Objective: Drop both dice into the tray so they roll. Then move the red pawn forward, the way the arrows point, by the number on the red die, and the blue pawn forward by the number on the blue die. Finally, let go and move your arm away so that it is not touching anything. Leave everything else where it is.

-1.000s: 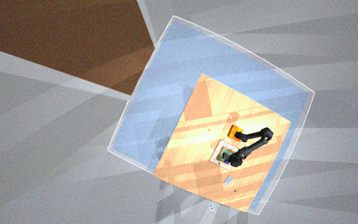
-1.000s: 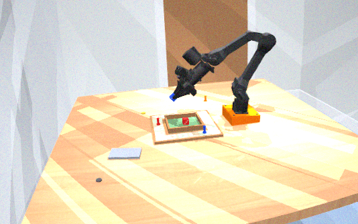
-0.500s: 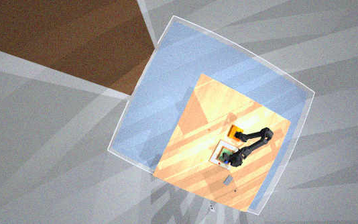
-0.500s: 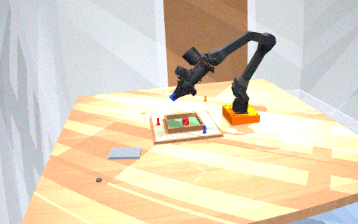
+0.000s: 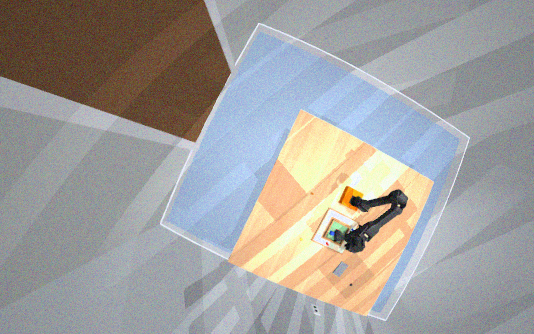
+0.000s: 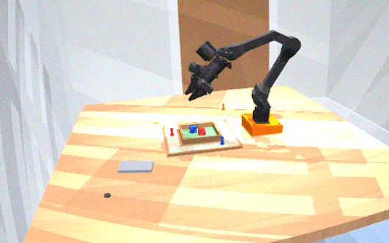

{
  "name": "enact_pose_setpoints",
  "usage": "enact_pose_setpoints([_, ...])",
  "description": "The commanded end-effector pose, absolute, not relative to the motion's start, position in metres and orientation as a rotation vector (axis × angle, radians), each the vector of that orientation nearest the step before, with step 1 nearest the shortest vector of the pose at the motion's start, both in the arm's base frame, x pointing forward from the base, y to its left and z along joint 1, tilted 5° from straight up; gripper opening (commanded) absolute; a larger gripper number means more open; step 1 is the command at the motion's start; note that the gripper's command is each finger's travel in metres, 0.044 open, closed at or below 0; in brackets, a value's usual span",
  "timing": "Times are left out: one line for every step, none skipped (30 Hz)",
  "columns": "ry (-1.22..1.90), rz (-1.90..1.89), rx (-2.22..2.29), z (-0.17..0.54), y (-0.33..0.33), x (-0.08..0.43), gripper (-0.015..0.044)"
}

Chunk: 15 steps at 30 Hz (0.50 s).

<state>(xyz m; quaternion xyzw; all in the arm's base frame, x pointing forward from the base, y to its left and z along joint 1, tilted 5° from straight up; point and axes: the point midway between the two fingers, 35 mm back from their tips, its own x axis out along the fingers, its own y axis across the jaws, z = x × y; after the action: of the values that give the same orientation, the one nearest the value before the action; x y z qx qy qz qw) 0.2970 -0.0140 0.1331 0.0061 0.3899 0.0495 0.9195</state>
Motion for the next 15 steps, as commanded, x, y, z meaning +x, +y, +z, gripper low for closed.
enact_pose_setpoints([0.951, 0.102, 0.011, 0.125, -0.014, 0.303, 0.0440])
enact_pose_setpoints([1.006, 0.102, 0.010, 0.121, -0.014, 0.305, 0.0440])
enact_pose_setpoints([1.061, 0.102, 0.009, 0.117, -0.014, 0.306, 0.0440])
enact_pose_setpoints([1.116, 0.102, 0.007, 0.114, -0.013, 0.308, 0.0440])
enact_pose_setpoints([1.172, 0.102, 0.004, 0.110, -0.013, 0.309, 0.0440])
enact_pose_setpoints([1.227, 0.102, 0.000, 0.107, -0.013, 0.310, 0.0440])
enact_pose_setpoints([1.282, 0.102, -0.005, 0.103, -0.012, 0.311, 0.0440])
enact_pose_setpoints([1.338, 0.103, -0.011, 0.100, -0.012, 0.311, 0.0440])
enact_pose_setpoints([1.393, 0.103, -0.017, 0.096, -0.012, 0.312, 0.0440])
enact_pose_setpoints([1.449, 0.104, -0.025, 0.093, -0.011, 0.312, 0.0440])
enact_pose_setpoints([1.504, 0.105, -0.033, 0.090, -0.011, 0.312, 0.0440])
enact_pose_setpoints([1.548, 0.106, -0.040, 0.087, -0.011, 0.312, 0.0440])
enact_pose_setpoints([1.574, 0.106, -0.045, 0.086, -0.010, 0.312, 0.0440])
enact_pose_setpoints([1.583, 0.106, -0.046, 0.085, -0.010, 0.312, 0.0440])
enact_pose_setpoints([1.583, 0.106, -0.046, 0.085, -0.010, 0.312, 0.0440])
